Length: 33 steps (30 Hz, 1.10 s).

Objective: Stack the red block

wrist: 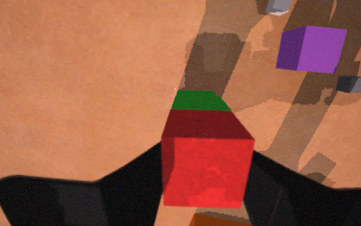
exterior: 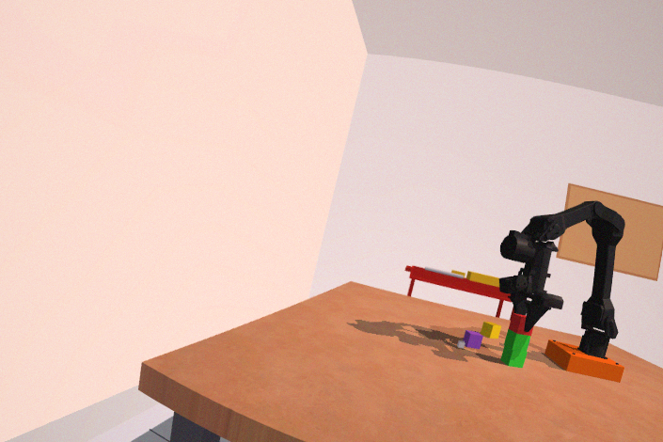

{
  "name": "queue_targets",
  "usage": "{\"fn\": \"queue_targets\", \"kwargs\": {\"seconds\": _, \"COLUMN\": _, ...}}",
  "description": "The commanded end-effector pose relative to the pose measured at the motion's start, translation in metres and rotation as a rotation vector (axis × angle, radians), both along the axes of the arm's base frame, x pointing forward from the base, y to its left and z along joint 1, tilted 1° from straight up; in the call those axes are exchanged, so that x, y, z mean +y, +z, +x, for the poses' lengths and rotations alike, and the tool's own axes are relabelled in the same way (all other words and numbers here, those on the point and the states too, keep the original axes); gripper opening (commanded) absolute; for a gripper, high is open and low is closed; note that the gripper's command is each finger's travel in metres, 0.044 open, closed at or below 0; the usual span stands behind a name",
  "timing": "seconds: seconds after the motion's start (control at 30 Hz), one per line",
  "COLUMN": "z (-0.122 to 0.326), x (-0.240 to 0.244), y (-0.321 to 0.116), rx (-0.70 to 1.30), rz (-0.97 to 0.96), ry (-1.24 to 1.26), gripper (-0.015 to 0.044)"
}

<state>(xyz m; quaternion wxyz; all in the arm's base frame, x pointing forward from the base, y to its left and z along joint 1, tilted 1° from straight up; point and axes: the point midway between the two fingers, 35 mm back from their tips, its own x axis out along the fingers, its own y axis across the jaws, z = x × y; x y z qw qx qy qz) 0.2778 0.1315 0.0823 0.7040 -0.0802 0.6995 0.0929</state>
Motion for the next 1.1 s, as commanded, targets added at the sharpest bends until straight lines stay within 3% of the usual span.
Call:
{"fn": "queue_targets", "kwargs": {"seconds": 0.0, "z": 0.0004, "x": -0.0002, "y": -0.0006, "rx": -0.002, "rz": -0.003, "ry": 0.002, "gripper": 0.0}}
{"fn": "queue_targets", "kwargs": {"seconds": 0.2, "z": 0.0006, "x": -0.0002, "y": 0.0035, "rx": -0.002, "rz": -0.003, "ry": 0.002, "gripper": 0.0}}
{"fn": "queue_targets", "kwargs": {"seconds": 0.77, "z": 0.0004, "x": 0.0002, "y": 0.0004, "rx": -0.001, "rz": 0.001, "ry": 0.0, "gripper": 0.044}}
{"fn": "queue_targets", "kwargs": {"seconds": 1.07, "z": 0.0004, "x": 0.0002, "y": 0.0004, "rx": -0.001, "rz": 0.001, "ry": 0.0, "gripper": 0.044}}
